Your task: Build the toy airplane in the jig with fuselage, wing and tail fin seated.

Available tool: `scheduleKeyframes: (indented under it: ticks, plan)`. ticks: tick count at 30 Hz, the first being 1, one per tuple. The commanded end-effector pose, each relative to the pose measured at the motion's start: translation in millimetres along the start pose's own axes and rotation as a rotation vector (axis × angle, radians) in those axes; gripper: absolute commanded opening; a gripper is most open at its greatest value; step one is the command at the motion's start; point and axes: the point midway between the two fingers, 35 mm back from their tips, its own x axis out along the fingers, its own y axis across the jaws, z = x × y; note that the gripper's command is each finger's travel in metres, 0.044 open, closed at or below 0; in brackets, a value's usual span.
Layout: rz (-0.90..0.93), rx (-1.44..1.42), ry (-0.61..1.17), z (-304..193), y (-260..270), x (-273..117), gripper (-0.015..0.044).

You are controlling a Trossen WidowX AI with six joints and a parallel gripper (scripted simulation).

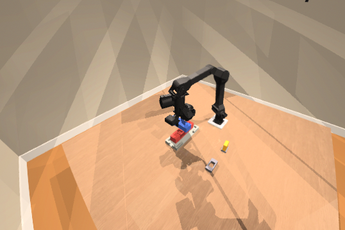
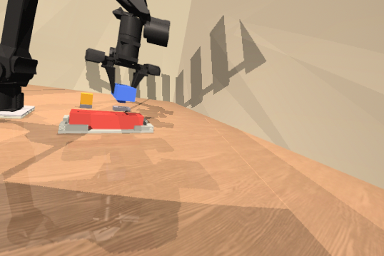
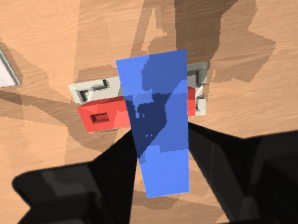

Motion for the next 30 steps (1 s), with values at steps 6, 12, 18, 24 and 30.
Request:
scheduleKeyframes:
  ticks: [6, 12, 18, 24, 30]
  plan:
    - [-0.003, -0.004, -0.002, 0, -1, 3, 0.0195]
    - [-0.003, -0.004, -0.002, 0, -1, 12, 0.0195]
    - [-0.003, -0.004, -0.002, 0, -2, 22, 0.0195]
    - [-0.003, -0.004, -0.002, 0, -2, 32, 0.0195]
    - [-0.003, -0.004, -0.002, 0, -1, 40, 0.0195]
